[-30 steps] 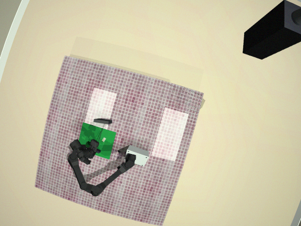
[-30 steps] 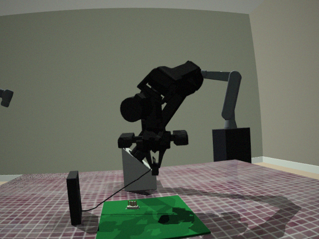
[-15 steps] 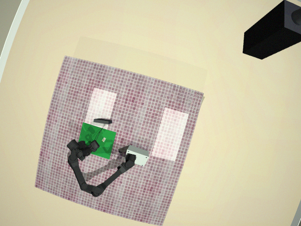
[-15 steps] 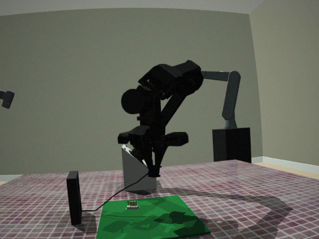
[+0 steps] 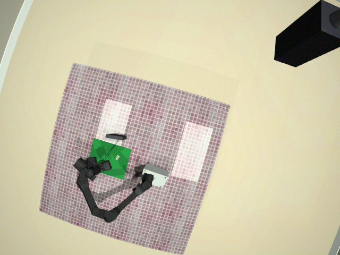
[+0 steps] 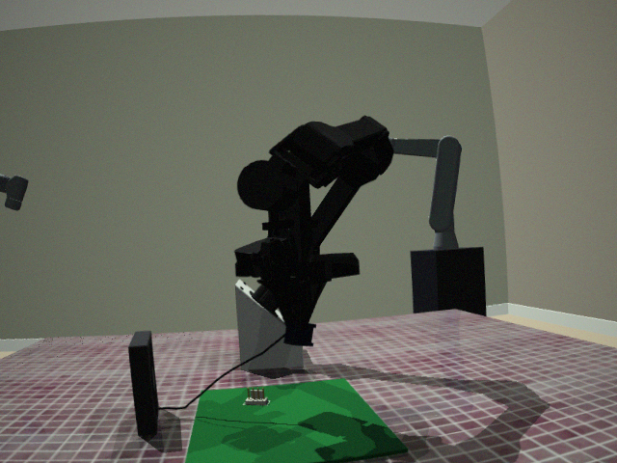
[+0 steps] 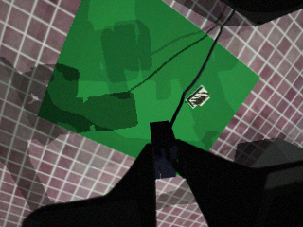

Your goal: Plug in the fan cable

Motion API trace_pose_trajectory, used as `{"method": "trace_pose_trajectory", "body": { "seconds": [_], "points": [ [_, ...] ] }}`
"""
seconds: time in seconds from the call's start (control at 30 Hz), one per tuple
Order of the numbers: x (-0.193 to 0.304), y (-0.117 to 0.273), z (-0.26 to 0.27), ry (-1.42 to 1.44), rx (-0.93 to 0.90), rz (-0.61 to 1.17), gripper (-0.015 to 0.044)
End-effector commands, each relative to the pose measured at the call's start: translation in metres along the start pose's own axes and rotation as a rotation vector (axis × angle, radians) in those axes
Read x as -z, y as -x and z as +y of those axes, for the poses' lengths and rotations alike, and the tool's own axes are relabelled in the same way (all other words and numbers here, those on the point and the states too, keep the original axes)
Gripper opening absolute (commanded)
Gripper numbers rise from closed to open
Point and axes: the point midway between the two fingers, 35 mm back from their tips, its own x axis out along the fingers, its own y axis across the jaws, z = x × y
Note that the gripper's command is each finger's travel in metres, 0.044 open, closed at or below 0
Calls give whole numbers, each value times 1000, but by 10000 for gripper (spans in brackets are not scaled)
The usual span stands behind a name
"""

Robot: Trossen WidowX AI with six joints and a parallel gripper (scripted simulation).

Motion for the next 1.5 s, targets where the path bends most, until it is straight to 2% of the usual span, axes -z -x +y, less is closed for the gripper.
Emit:
{"method": "trace_pose_trajectory", "body": {
  "seconds": [0.0, 0.6, 1.47],
  "points": [
    [1, 1, 2, -9, -4, -10, 0],
    [3, -22, -10, -3, 171, -157, 0],
    [1, -43, -20, 8, 344, -476, 0]
  ]
}}
